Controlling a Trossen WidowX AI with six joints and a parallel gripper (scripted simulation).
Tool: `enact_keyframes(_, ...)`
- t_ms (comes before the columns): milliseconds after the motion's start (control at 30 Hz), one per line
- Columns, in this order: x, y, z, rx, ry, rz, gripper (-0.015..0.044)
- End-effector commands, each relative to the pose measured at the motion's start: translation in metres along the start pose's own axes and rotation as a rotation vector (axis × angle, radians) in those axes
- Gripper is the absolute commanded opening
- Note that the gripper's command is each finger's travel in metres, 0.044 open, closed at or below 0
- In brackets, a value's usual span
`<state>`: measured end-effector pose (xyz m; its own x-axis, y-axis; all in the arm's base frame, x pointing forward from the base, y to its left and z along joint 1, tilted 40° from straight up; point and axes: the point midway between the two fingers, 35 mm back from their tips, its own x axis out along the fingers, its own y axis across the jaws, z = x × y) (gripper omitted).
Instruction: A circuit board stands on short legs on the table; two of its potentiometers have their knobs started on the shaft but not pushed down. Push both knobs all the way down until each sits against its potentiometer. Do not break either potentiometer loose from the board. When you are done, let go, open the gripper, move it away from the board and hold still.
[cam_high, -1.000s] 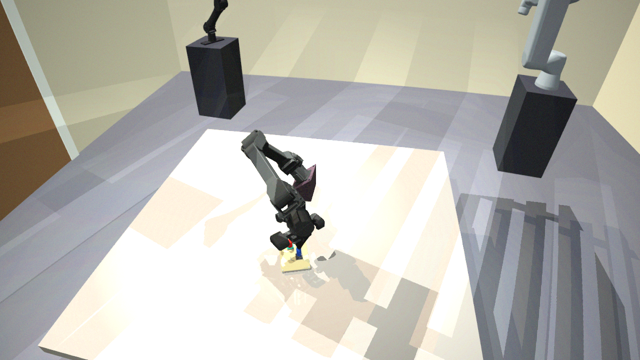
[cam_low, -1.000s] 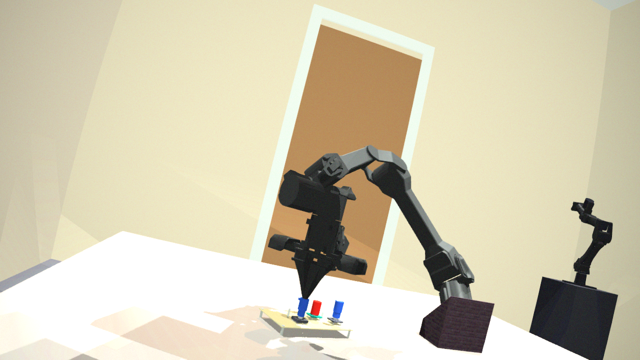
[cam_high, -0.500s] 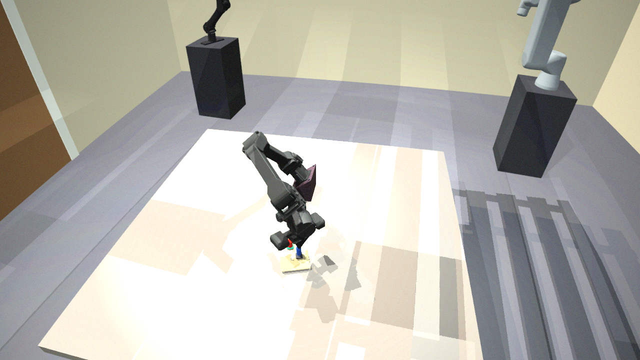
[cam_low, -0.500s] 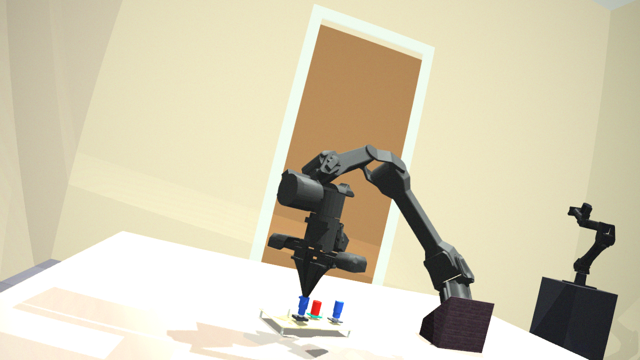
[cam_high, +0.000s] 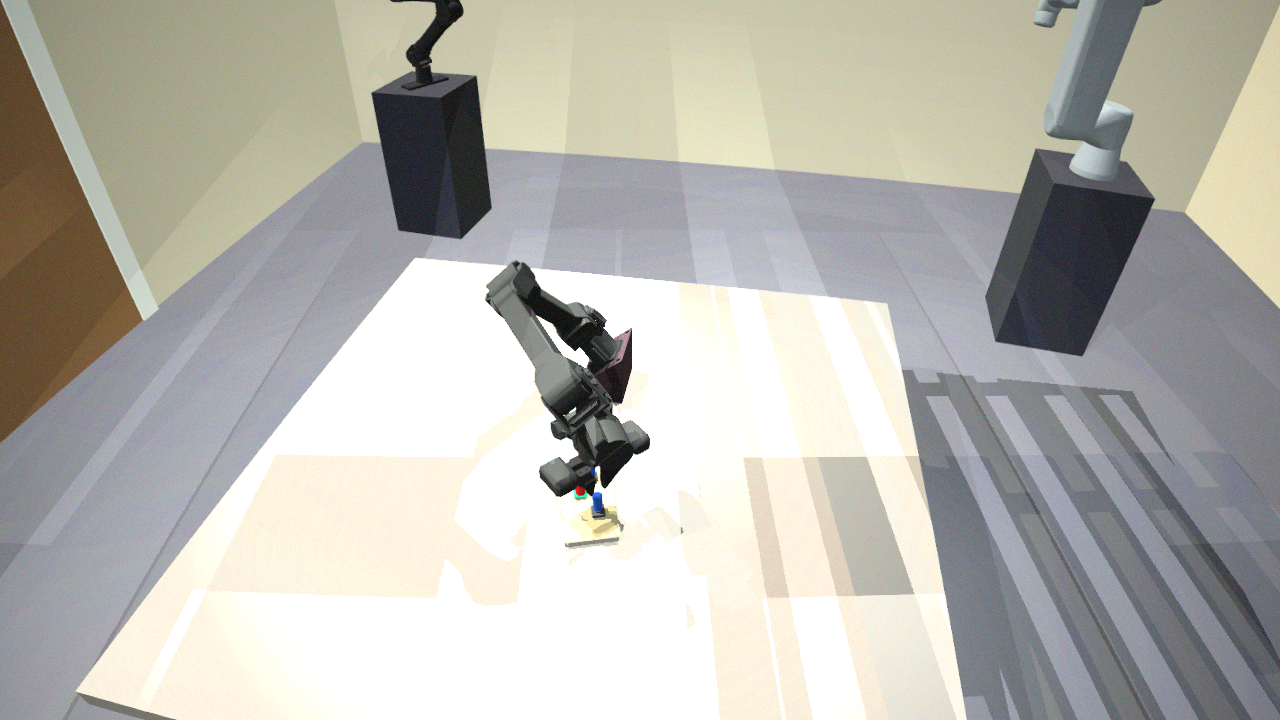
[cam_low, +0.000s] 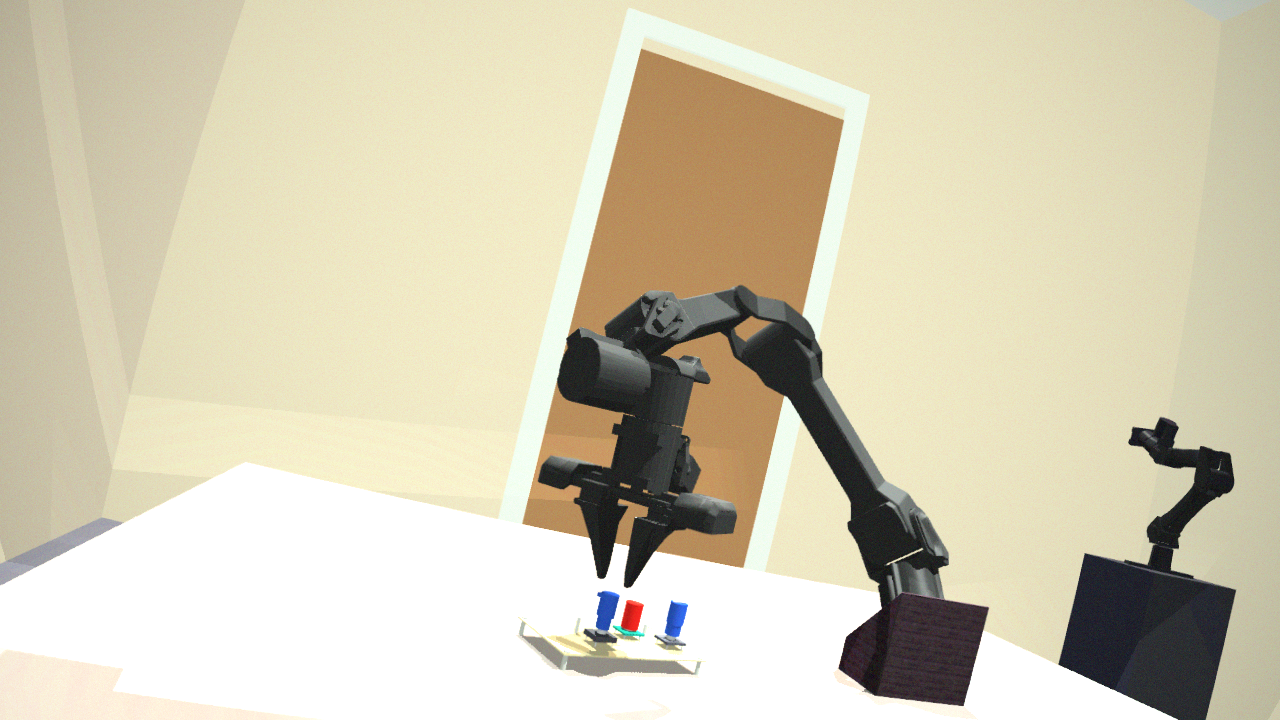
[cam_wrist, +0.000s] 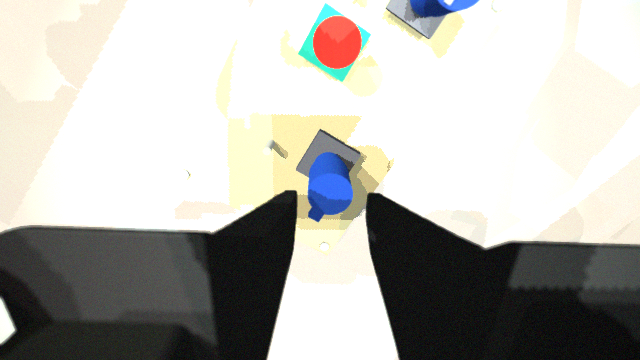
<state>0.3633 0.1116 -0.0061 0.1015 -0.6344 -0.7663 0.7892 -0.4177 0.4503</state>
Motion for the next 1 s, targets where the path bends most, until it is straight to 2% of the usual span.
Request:
enact_keyframes(0,0.000,-0.001,0.000,-0.002,0.000,0.000,0.0210)
enact_keyframes(133,-0.005,-0.009,0.011,-0.002,0.003,0.000,0.0315)
enact_keyframes(300,-0.020,-0.041,0.053,-0.004,0.010,-0.001,0.0440)
enact_keyframes(567,-0.023,-0.092,0.131,-0.003,0.000,-0.007,0.0440)
enact_keyframes(967,-0.023,-0.093,0.132,-0.003,0.000,-0.007,0.0440)
